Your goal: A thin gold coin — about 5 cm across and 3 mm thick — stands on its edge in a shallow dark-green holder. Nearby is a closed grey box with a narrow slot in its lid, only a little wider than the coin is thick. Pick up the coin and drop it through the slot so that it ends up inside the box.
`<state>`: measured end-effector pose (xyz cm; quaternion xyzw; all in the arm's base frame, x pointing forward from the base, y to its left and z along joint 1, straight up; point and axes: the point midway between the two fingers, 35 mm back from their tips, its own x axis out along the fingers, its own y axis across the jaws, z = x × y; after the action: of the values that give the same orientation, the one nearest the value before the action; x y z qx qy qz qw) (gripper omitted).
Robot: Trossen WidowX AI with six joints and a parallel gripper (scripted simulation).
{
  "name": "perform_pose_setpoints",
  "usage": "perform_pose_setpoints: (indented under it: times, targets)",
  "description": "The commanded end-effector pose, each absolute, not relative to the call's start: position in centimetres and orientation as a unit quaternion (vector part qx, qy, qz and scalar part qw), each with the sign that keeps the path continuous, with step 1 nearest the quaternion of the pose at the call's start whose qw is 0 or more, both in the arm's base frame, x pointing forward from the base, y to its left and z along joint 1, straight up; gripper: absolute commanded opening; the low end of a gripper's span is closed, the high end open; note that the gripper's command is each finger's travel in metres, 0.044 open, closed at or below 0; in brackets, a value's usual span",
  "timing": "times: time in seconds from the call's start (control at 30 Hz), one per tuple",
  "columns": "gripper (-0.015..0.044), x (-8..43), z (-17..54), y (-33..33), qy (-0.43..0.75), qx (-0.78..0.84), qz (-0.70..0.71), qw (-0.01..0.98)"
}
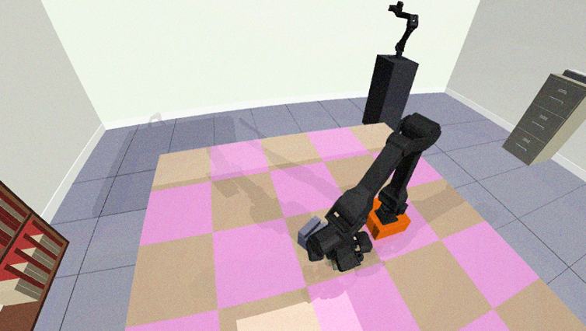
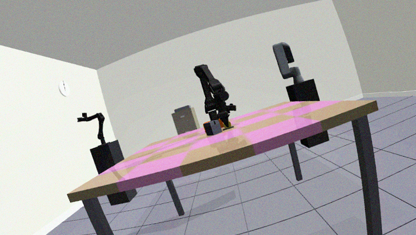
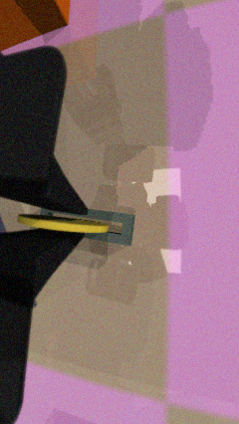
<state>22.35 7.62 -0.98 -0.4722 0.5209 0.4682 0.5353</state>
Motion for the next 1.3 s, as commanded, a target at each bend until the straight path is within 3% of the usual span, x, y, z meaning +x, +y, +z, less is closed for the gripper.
perform_pose_setpoints:
  times: [0.0, 1.27]
  targets:
    - [0.0000, 22.4, -1.0, 7.5, 0.520, -0.475, 0.468, 0.534]
    - [0.0000, 22.7, 5.9, 7.7, 0.520, -0.475, 0.468, 0.534]
